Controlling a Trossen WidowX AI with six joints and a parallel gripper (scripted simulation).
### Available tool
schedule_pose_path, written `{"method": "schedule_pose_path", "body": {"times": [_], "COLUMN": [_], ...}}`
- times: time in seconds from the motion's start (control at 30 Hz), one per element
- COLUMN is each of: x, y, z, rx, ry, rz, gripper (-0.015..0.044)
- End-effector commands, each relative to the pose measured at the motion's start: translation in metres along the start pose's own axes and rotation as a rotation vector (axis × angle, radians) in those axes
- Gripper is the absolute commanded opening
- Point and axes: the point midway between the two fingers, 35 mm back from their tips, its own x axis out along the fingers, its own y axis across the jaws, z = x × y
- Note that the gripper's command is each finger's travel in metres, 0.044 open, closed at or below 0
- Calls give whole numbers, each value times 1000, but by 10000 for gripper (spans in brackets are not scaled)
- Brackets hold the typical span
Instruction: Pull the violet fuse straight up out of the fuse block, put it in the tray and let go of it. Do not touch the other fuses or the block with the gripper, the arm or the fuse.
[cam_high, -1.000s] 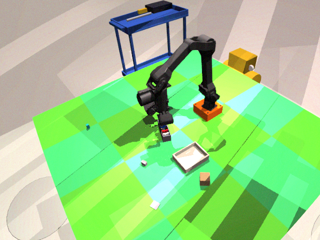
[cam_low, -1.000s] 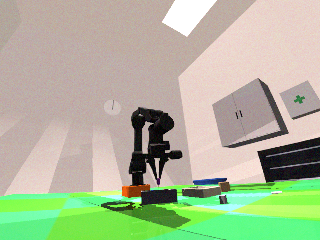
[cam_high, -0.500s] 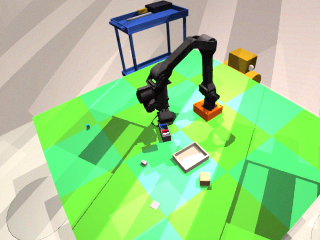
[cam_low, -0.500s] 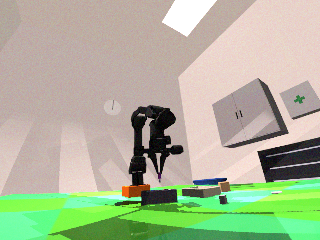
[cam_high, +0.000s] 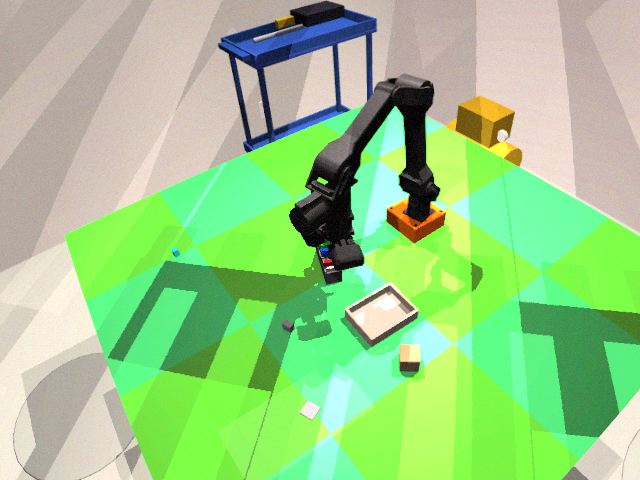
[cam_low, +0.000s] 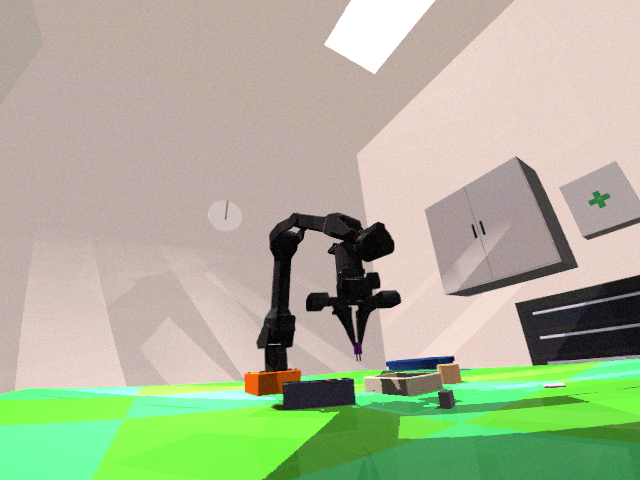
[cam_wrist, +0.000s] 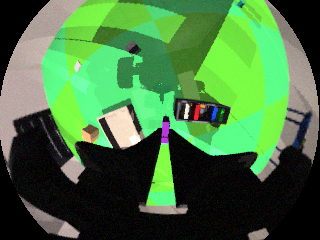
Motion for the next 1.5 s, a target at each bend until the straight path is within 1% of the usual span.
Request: {"method": "schedule_pose_path", "body": {"times": [0.0,0.63,0.8,1.47], "x": [1,1,3,36], "y": [19,108,109,109], "z": [-7,-64,-65,-65], "rx": [2,2,2,2], "ry": [6,12,12,12], "rz": [2,7,7,7], "gripper": [0,0,0,0]}}
